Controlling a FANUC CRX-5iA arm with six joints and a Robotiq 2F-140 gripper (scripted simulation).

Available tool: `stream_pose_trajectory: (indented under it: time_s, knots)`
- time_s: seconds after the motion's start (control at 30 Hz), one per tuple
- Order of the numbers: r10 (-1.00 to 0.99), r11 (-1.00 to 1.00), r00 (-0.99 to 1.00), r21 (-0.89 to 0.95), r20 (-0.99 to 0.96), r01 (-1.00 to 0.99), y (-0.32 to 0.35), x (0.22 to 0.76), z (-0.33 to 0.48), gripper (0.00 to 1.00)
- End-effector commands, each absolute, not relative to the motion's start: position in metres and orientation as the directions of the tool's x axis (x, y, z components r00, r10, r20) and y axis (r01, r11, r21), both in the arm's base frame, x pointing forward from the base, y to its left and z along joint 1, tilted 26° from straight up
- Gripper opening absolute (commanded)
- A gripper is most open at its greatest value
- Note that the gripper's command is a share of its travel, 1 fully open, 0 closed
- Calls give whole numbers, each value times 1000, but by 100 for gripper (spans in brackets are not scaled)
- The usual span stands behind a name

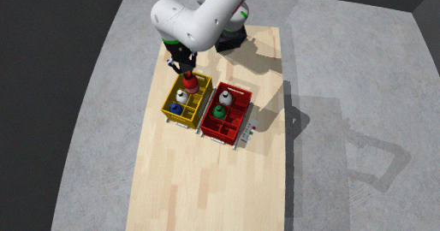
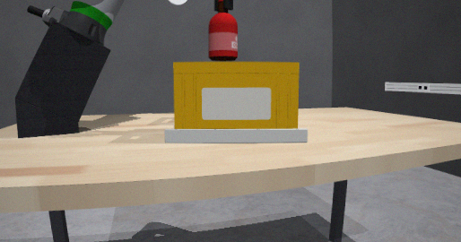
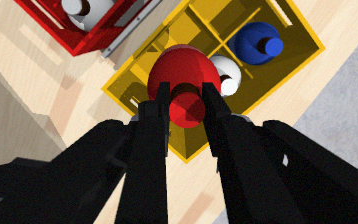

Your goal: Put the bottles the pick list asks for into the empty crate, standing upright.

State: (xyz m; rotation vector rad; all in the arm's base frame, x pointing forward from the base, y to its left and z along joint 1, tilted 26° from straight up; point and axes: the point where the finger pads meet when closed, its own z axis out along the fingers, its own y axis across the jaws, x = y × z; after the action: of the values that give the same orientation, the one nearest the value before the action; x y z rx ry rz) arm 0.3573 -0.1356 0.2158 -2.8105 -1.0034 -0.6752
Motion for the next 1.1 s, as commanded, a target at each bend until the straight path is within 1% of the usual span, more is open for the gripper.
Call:
stream_pose_trajectory:
  time_s: [0.0,1.07]
  knots:
    - [584,-782,688,71,431,619,-132,361,219,10]
    - [584,-782,688,71,432,619,-95,396,243,10]
